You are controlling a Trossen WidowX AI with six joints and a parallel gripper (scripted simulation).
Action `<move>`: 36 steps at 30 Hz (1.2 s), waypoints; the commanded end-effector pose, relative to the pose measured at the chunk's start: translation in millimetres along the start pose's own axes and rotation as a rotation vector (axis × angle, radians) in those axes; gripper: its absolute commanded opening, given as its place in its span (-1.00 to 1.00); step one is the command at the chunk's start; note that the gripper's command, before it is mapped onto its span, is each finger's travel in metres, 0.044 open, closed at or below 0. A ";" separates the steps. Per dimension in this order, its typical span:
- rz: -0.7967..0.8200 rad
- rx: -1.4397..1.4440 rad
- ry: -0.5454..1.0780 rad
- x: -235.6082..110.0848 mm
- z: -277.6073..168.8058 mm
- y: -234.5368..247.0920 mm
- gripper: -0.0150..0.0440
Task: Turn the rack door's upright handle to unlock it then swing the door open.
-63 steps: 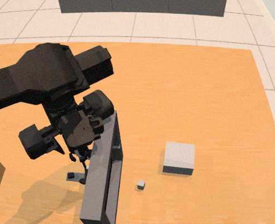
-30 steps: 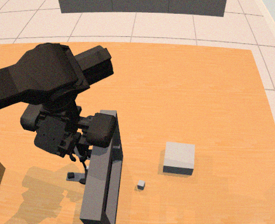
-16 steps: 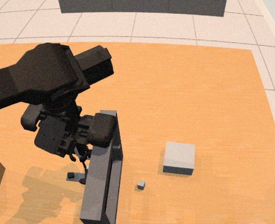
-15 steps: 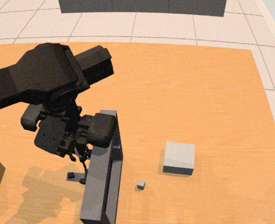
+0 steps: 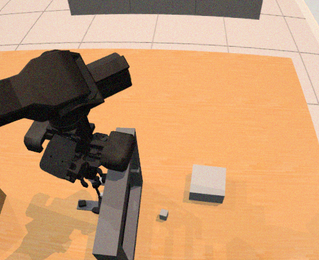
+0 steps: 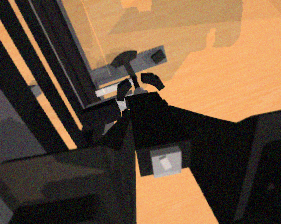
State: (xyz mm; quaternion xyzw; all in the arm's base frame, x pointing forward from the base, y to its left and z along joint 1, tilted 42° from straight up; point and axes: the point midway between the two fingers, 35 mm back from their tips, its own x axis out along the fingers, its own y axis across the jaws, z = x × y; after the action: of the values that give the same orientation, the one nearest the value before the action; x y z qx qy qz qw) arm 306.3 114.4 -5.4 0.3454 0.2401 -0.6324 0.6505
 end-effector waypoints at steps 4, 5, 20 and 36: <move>0.001 0.002 -0.001 -0.3 0.1 0.1 -0.42; 0.001 0.002 -0.001 -0.3 0.1 0.1 -0.42; 0.001 -0.278 -0.001 -0.4 6.8 -10.6 -0.42; -0.001 -0.621 -0.002 -0.1 25.2 -34.7 -0.42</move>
State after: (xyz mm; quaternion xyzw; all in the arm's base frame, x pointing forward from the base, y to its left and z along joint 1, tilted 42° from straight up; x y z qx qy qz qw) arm 274.3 100.4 2.9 0.1593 0.4007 -0.5480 0.7168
